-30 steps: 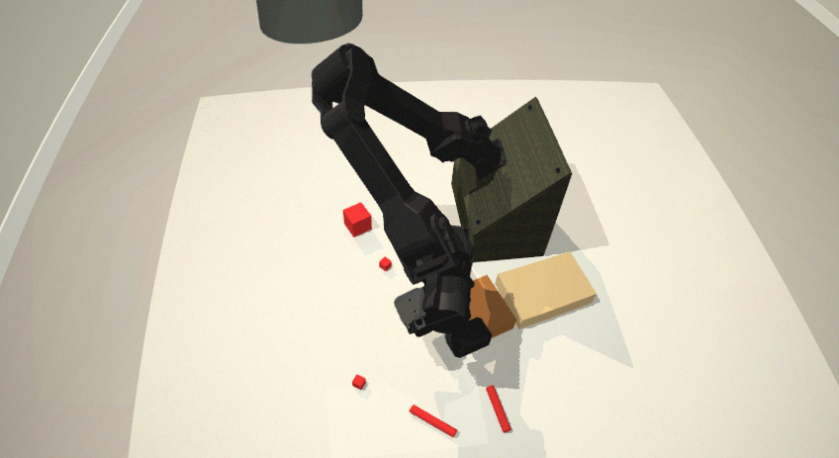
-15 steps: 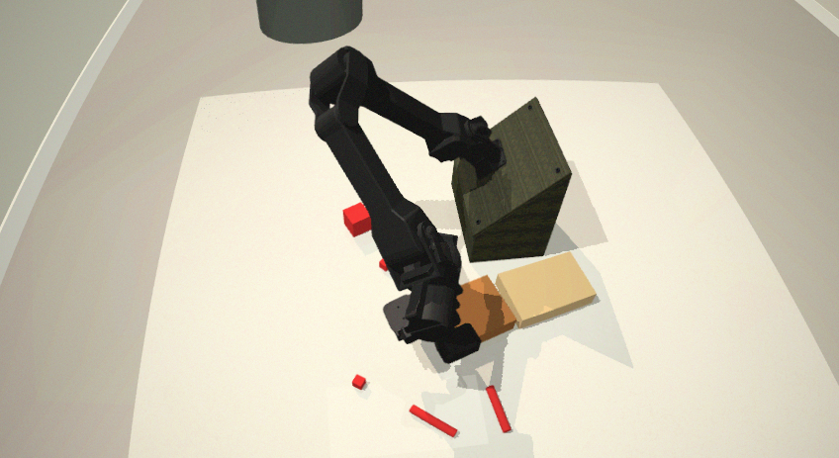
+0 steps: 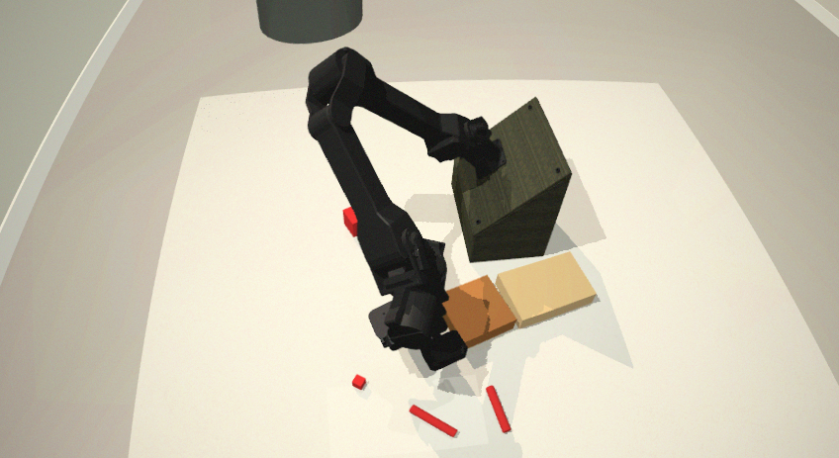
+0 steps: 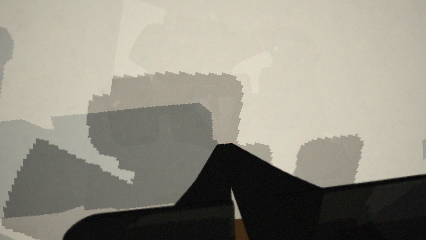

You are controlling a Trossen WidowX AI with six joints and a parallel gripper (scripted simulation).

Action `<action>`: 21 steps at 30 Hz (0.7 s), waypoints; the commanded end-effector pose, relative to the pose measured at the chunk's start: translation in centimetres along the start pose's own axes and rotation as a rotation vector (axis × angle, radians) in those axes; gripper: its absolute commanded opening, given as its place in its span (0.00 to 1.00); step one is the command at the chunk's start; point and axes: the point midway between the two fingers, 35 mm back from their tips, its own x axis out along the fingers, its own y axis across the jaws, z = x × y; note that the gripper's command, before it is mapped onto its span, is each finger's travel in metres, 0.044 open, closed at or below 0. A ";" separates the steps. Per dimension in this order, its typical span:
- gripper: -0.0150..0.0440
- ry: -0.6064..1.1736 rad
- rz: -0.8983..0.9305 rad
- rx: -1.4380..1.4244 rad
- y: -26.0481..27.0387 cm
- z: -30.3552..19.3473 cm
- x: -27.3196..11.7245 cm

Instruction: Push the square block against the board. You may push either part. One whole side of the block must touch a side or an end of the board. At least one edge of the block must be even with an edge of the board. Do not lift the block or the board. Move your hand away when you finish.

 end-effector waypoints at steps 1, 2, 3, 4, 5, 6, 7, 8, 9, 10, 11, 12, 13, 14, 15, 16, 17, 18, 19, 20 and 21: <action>0.25 0.000 0.006 0.000 0.2 0.6 -0.1; 0.25 0.000 0.001 0.001 0.0 0.1 -0.3; 0.25 0.001 0.002 0.001 0.1 0.1 -1.2; 0.25 0.002 0.004 0.001 0.1 0.1 -2.8; 0.25 0.002 0.006 0.000 0.1 0.1 -4.4; 0.25 0.001 0.006 0.000 0.0 0.1 -5.3; 0.25 0.001 0.007 0.000 -0.1 0.1 -5.6; 0.25 0.001 0.007 0.000 -0.1 0.1 -5.6; 0.25 0.001 0.007 0.000 -0.1 0.1 -5.6; 0.25 0.001 0.007 0.000 -0.1 0.1 -5.6; 0.25 0.001 0.007 0.000 -0.1 0.1 -5.6; 0.25 0.001 0.007 0.000 -0.1 -0.1 -5.6; 0.25 0.001 0.006 0.000 -0.1 -0.8 -5.6; 0.25 0.001 0.006 -0.001 -0.1 -1.8 -5.6; 0.25 0.001 0.006 -0.001 -0.1 -2.4 -5.6; 0.25 0.001 0.006 -0.001 -0.1 -2.6 -5.6; 0.25 0.001 0.006 -0.001 -0.1 -2.6 -5.6; 0.25 0.001 0.006 -0.001 -0.1 -2.6 -5.6; 0.25 0.001 0.006 0.000 -0.1 -2.6 -5.4; 0.25 0.002 0.006 0.004 0.0 -2.7 -4.7; 0.25 0.003 0.006 0.009 0.0 -2.7 -3.5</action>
